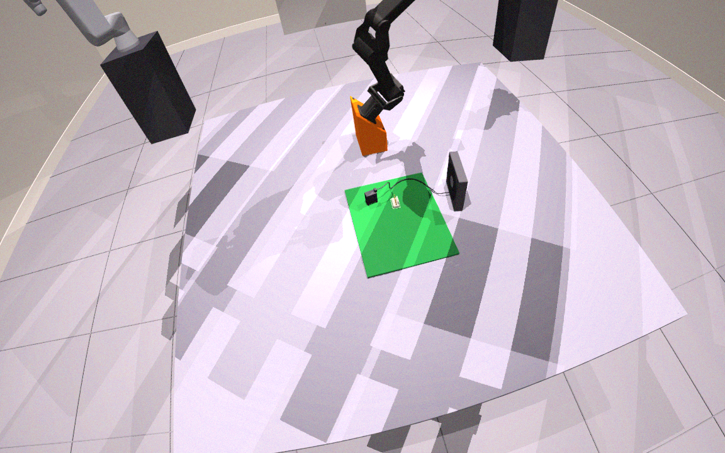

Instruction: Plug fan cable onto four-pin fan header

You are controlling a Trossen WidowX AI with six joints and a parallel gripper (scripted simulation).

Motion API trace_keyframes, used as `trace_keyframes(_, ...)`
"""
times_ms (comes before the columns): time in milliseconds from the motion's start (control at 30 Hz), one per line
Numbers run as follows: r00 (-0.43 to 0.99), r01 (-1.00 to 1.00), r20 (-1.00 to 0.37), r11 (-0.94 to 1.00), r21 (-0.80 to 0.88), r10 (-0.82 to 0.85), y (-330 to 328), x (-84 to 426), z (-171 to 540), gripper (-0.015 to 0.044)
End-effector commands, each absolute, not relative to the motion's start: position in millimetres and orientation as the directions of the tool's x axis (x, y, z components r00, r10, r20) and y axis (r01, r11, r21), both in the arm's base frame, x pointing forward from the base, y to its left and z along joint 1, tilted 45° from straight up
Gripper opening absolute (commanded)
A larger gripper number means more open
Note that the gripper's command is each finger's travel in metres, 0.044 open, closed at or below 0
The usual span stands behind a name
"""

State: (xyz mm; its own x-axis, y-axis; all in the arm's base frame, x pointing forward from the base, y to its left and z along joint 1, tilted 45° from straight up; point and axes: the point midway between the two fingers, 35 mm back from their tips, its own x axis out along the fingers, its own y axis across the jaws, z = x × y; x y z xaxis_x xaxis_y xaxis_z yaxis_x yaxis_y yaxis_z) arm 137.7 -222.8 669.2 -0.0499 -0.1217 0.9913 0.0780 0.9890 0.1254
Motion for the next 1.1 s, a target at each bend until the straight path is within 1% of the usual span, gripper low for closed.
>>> trace_keyframes(0,-0.141,0.065,0.99,0.998,0.026,-0.016,-189.0,86.9,683.9,0.044)
trace_keyframes(200,-0.243,0.075,0.95,0.98,-0.182,0.195,-118.7,17.8,695.4,0.044)
trace_keyframes(367,-0.272,0.09,0.877,0.918,-0.386,0.396,-44.2,-20.0,693.0,0.044)
trace_keyframes(500,-0.213,0.158,0.822,0.849,-0.504,0.528,13.3,-23.5,685.1,0.044)
trace_keyframes(733,-0.164,0.137,0.721,0.739,-0.659,0.673,78.7,-24.7,669.0,0.044)
trace_keyframes(900,-0.054,0.069,0.565,0.568,-0.82,0.823,155.4,-2.8,638.1,0.044)
trace_keyframes(1067,0.09,-0.065,0.386,0.392,-0.918,0.918,218.1,41.2,596.6,0.044)
